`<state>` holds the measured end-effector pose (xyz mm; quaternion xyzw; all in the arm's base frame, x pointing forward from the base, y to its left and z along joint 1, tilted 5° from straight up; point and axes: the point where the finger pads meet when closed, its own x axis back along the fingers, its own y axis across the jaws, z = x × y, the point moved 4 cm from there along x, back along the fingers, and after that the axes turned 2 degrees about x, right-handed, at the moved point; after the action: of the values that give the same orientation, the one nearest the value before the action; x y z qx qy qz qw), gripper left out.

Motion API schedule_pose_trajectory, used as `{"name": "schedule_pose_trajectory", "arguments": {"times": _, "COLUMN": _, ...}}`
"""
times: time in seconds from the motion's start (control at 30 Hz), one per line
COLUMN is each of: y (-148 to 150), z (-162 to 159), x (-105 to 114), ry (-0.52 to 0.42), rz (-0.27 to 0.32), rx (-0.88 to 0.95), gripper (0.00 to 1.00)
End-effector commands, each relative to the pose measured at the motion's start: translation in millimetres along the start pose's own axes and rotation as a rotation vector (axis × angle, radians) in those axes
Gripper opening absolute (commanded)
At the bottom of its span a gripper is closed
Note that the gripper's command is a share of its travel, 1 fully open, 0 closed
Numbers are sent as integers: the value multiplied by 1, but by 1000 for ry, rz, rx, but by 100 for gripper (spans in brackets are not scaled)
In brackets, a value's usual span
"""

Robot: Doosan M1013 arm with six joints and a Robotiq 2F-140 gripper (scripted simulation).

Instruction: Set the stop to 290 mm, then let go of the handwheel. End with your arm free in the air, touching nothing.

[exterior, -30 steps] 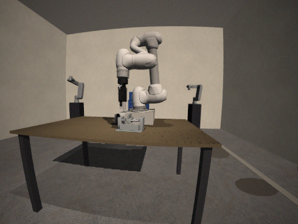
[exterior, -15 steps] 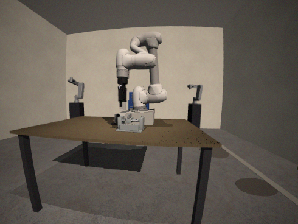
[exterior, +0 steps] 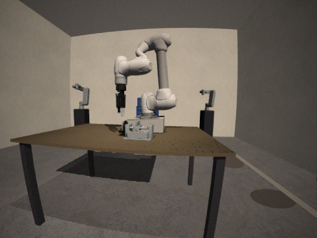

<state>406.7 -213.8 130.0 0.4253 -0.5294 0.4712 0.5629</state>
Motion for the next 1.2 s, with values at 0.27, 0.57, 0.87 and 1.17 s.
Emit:
{"name": "schedule_pose_trajectory", "arguments": {"times": 0.27, "y": 4, "z": 7, "x": -13, "ry": 0, "rz": 1, "rx": -3, "gripper": 33}}
{"name": "schedule_pose_trajectory", "arguments": {"times": 0.57, "y": 4, "z": 7, "x": -60, "ry": 0, "rz": 1, "rx": -3, "gripper": 33}}
{"name": "schedule_pose_trajectory", "arguments": {"times": 0.87, "y": 4, "z": 7, "x": -60, "ry": 0, "rz": 1, "rx": -3, "gripper": 33}}
{"name": "schedule_pose_trajectory", "arguments": {"times": 1.17, "y": 4, "z": 7, "x": -73, "ry": 0, "rz": 1, "rx": -3, "gripper": 33}}
